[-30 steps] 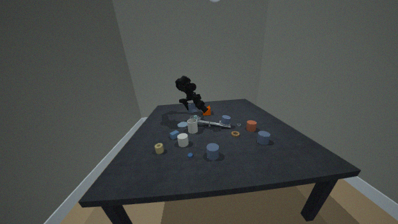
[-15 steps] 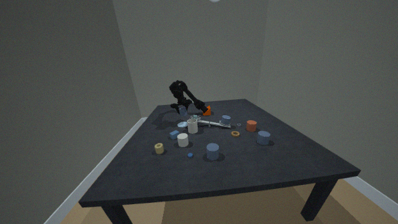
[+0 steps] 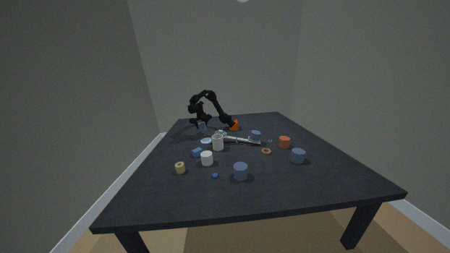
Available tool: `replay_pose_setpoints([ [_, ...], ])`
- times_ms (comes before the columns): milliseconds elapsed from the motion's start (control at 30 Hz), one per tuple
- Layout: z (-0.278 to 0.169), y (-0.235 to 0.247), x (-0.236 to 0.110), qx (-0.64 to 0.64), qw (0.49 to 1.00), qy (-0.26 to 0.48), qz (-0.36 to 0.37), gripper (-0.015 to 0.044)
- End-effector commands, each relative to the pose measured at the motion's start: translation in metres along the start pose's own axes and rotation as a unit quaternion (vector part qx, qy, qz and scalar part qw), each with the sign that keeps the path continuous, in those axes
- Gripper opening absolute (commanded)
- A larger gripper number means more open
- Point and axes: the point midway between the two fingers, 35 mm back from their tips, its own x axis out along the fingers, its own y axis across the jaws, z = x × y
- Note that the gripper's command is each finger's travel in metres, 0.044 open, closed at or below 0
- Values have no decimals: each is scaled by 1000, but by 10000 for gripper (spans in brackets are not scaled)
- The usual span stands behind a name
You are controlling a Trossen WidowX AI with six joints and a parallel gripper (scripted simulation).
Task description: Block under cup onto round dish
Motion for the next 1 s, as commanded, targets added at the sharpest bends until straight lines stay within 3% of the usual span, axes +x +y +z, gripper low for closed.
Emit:
replay_pose_setpoints([
  [0,-6,2,1,-1,1000,0,-4,0],
  [400,-6,1,37,-1,1000,1,-5,0],
  [967,-7,1,60,-1,1000,1,-5,0],
])
